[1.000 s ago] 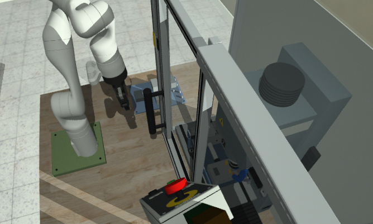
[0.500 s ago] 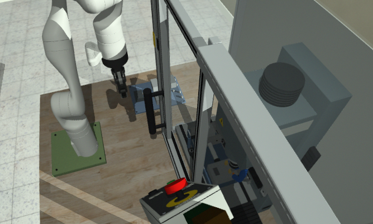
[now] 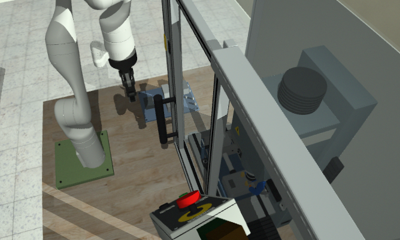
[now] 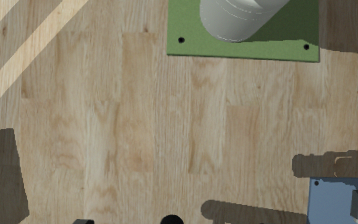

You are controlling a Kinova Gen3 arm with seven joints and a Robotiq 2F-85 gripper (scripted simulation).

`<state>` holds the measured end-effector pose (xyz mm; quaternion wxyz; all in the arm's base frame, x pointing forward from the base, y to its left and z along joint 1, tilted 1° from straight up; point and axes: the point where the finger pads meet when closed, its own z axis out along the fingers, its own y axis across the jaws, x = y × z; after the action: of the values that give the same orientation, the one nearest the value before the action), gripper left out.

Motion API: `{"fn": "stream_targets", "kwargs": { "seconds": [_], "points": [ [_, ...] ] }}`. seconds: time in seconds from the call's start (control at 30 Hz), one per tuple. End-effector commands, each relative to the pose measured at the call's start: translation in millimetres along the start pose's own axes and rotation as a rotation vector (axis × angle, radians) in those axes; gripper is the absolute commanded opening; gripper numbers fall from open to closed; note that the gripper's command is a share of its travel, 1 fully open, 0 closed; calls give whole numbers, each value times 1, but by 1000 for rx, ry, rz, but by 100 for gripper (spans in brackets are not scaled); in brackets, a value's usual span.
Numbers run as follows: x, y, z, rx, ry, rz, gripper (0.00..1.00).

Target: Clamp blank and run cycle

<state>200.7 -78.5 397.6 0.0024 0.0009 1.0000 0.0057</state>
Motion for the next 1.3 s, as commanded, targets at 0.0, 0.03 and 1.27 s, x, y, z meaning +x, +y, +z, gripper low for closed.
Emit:
{"fn": "stream_targets", "kwargs": {
  "seconds": [0.0,0.03,1.27],
  "points": [
    [2,-2,-2,-1,3,12,80],
    [2,-2,-2,-1,3,12,80],
    [0,0,-1,1,-1,1,10]
  ]
}}
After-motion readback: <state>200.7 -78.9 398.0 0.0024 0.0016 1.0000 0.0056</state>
